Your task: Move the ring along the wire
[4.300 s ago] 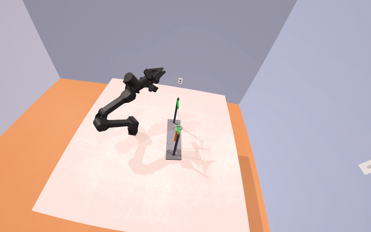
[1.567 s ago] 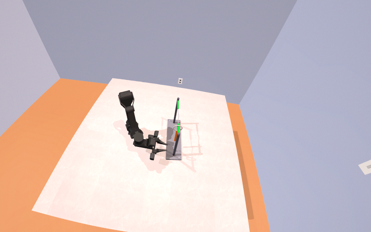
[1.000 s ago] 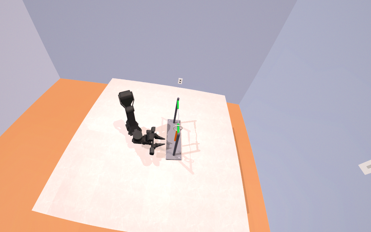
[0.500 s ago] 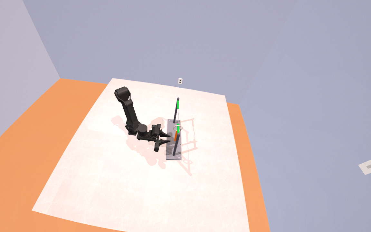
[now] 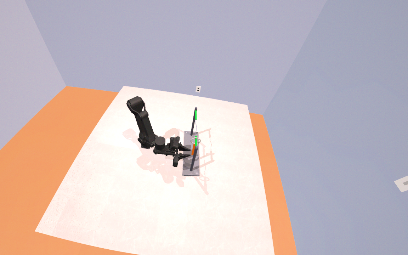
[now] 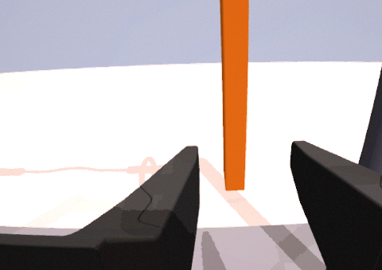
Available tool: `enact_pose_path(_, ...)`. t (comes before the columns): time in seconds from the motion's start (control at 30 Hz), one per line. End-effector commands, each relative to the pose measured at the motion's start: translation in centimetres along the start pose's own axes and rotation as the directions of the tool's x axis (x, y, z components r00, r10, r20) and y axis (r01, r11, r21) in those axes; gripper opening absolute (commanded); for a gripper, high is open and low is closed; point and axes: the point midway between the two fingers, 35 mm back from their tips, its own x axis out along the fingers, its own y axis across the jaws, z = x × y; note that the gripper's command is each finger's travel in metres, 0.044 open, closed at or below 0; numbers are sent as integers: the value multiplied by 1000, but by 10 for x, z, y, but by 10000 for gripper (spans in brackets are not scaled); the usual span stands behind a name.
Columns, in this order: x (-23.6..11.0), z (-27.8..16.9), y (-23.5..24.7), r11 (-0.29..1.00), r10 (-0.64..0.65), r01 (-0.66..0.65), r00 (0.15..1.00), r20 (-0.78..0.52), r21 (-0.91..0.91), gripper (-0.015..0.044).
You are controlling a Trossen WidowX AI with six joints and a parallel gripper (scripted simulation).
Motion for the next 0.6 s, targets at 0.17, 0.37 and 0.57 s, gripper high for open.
enact_pose_path(0.17, 14, 1, -2, 1000, -2, 2, 1000, 2, 2, 160)
enact_pose_path(0.37, 23, 1, -2, 1000, -2, 2, 1000, 2, 2, 160)
enact_pose_path(0.57, 33, 1, -1, 1000, -2, 2, 1000, 3, 2, 160)
